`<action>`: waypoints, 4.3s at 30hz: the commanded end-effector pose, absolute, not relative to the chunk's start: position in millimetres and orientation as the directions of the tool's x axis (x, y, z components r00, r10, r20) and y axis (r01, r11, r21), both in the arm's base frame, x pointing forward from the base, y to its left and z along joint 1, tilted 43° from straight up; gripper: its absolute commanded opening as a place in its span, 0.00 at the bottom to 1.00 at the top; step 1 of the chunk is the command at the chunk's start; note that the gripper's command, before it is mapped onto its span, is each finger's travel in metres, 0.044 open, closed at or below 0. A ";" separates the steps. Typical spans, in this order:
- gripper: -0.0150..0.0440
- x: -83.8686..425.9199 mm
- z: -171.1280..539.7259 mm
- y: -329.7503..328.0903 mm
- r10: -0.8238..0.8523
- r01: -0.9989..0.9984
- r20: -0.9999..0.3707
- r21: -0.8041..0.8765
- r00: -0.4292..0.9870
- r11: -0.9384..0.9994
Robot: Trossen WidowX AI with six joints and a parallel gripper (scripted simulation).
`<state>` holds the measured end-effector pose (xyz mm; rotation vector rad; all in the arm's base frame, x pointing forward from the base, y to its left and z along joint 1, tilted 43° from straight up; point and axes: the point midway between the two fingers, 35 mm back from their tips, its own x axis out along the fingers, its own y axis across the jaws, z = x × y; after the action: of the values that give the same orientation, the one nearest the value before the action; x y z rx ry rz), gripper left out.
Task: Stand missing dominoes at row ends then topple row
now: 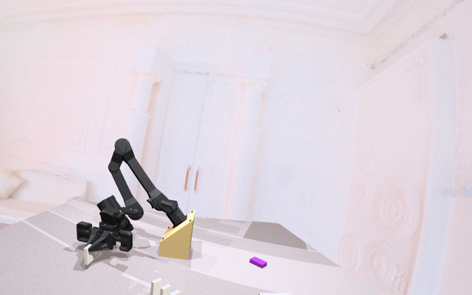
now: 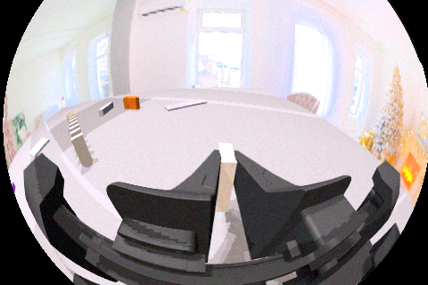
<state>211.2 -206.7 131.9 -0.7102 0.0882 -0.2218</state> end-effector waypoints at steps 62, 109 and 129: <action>1.00 301.3 139.1 -204.0 -0.319 -0.038 -0.405 -0.666 0.857 0.745; 1.00 237.2 182.0 -158.7 -0.679 -0.984 -0.733 -0.095 -0.033 0.150; 1.00 234.6 132.1 -205.8 -0.682 -0.984 -0.730 -0.096 -0.033 0.150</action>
<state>236.4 -202.9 138.2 -1.5972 1.7802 0.5796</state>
